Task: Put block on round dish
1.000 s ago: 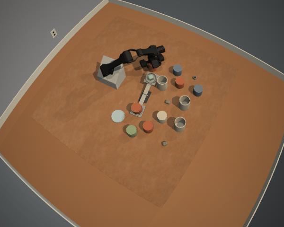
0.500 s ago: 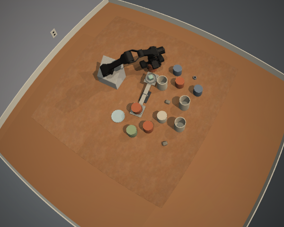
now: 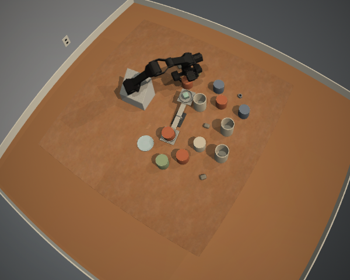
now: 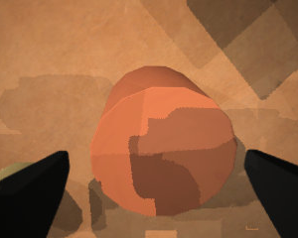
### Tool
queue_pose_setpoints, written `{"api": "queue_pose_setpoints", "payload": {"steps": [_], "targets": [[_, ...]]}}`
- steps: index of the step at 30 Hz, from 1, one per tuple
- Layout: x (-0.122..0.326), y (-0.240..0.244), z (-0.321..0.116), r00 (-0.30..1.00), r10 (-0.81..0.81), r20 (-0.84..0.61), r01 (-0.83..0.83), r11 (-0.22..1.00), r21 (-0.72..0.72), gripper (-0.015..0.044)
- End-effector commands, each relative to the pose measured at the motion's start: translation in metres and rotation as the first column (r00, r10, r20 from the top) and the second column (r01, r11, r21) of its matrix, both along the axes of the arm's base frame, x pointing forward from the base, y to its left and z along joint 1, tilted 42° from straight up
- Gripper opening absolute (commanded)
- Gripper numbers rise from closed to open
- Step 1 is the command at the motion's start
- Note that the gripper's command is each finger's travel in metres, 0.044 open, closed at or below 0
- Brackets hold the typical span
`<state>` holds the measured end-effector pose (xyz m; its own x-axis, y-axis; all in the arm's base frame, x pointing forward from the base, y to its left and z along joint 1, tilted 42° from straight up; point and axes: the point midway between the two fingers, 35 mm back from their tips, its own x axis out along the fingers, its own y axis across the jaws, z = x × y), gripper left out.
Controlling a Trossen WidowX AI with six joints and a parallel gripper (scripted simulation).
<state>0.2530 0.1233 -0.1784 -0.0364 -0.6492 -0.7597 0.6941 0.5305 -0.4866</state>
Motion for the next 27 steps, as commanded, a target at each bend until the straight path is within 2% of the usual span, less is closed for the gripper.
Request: {"api": "queue_pose_setpoints", "payload": {"steps": [1,3,5,10,14,27], "targets": [[0.002,0.01,0.012,1.0,-0.007,0.007,0.007,1.0,0.008,0.044],[0.002,0.01,0.012,1.0,-0.007,0.007,0.007,1.0,0.008,0.044],[0.008,0.007,0.022,1.0,-0.009,0.008,0.009,1.0,0.008,0.0387],[0.041,-0.031,0.096,1.0,-0.019,0.018,0.019,1.0,0.005,0.026],[0.05,-0.056,0.133,0.999,-0.027,0.023,0.027,1.0,-0.003,0.026],[0.05,-0.067,0.123,0.999,-0.027,0.023,0.027,1.0,-0.004,0.026]]}}
